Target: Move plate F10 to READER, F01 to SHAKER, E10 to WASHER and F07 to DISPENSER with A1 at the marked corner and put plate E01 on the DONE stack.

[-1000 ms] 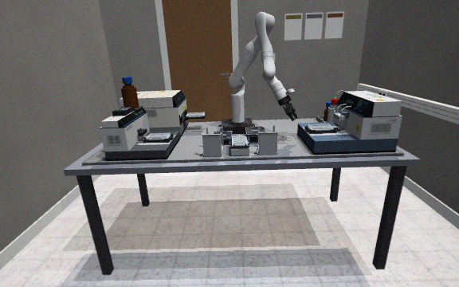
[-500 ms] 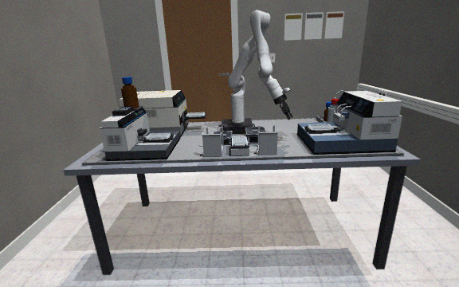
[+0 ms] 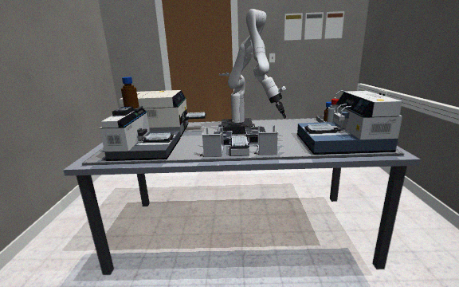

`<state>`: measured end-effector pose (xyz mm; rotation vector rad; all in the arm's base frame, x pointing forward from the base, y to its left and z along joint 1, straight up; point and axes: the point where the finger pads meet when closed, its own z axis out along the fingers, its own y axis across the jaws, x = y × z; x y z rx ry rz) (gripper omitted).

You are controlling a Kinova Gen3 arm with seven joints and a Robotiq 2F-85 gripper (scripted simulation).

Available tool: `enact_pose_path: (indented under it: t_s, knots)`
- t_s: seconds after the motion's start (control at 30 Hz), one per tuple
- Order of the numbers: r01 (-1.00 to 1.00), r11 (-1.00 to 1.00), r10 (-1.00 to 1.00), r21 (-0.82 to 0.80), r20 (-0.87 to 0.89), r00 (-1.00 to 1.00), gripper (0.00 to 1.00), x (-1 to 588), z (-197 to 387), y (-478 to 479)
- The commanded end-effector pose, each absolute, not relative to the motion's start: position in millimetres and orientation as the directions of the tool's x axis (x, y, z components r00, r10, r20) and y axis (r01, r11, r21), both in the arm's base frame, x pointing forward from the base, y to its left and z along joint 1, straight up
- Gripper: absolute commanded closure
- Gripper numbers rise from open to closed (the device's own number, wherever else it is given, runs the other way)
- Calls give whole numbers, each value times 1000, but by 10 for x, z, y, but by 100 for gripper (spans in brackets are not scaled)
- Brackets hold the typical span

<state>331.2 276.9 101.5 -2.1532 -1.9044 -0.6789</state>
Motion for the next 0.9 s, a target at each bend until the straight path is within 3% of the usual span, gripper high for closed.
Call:
enact_pose_path:
  t_s: [0.0,0.87]
  knots:
    - [977,-148,889,156,453,62,0,3356,1079,2719]
    - [981,86,920,174,364,-145,0,3287,1191,2226]
